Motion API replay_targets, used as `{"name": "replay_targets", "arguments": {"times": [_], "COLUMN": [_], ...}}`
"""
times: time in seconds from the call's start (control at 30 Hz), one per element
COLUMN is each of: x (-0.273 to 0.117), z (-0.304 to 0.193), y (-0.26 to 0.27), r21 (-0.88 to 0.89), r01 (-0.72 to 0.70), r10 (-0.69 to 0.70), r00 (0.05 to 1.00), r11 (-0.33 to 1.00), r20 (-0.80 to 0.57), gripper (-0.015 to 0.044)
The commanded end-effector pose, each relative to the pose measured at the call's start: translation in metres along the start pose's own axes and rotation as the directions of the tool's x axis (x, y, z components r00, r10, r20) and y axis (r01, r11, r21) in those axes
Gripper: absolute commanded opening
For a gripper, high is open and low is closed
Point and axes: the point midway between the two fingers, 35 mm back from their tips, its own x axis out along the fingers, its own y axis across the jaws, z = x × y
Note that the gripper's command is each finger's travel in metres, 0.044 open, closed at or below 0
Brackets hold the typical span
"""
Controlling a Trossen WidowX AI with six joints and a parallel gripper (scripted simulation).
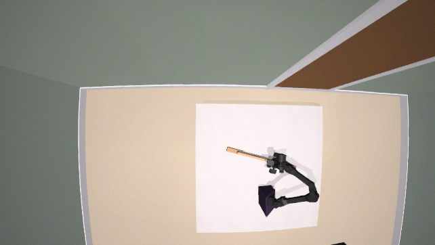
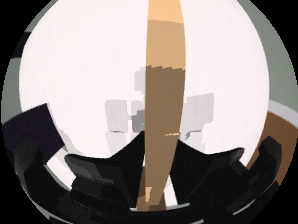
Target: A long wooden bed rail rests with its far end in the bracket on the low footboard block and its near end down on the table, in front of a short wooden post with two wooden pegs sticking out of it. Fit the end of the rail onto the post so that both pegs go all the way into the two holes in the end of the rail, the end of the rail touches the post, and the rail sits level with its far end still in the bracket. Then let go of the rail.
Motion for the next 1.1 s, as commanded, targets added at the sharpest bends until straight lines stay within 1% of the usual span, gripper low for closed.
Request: {"name": "replay_targets", "arguments": {"times": [0.0,1.07], "x": [-0.002,-0.002], "z": [-0.001,-0.011], "y": [-0.001,-0.001], "r21": [-0.002,-0.002], "r01": [0.008,0.008], "r10": [-0.008,-0.008], "r00": [1.000,1.000], "r11": [1.000,1.000], "r20": [0.002,0.001], "gripper": [0.0000,0.0000]}}
